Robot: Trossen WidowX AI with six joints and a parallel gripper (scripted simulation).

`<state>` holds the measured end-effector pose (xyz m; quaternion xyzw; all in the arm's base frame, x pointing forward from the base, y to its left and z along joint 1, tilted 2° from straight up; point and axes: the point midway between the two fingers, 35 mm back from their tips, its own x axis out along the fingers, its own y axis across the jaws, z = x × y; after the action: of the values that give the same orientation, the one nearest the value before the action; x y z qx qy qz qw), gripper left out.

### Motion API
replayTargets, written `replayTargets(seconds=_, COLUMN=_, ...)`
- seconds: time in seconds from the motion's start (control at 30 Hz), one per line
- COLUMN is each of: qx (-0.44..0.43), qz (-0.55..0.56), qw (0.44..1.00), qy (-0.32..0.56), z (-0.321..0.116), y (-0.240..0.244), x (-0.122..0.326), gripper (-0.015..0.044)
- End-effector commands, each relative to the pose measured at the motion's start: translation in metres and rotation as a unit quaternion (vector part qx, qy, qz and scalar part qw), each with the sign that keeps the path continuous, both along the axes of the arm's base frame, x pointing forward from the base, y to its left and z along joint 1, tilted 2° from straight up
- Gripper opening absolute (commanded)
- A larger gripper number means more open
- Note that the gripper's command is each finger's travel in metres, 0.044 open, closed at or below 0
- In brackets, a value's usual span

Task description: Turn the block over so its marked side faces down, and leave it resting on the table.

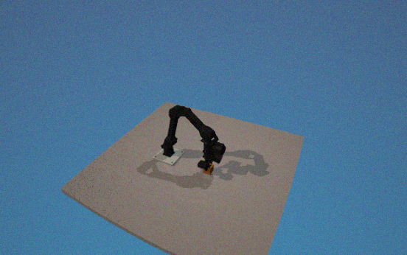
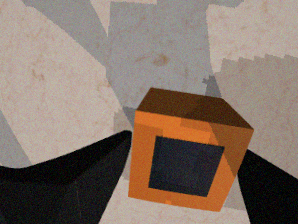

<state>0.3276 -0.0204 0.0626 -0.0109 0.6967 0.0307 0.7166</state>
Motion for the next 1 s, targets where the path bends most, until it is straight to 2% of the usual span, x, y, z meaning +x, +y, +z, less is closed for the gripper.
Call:
replayTargets(seconds=0.0, qx=0.001, qz=-0.002, qw=1.000, qy=0.007, z=-0.004, y=0.000, x=-0.002, gripper=0.0223)
replayTargets(seconds=0.6, qx=0.001, qz=-0.002, qw=1.000, qy=0.007, z=-0.004, y=0.000, x=-0.002, gripper=0.0103)
replayTargets(seconds=0.73, qx=0.001, qz=-0.002, qw=1.000, qy=0.007, z=0.011, y=0.000, x=-0.002, gripper=0.0000)
replayTargets(seconds=0.97, qx=0.001, qz=-0.002, qw=1.000, qy=0.007, z=0.026, y=-0.001, x=-0.002, gripper=0.0000)
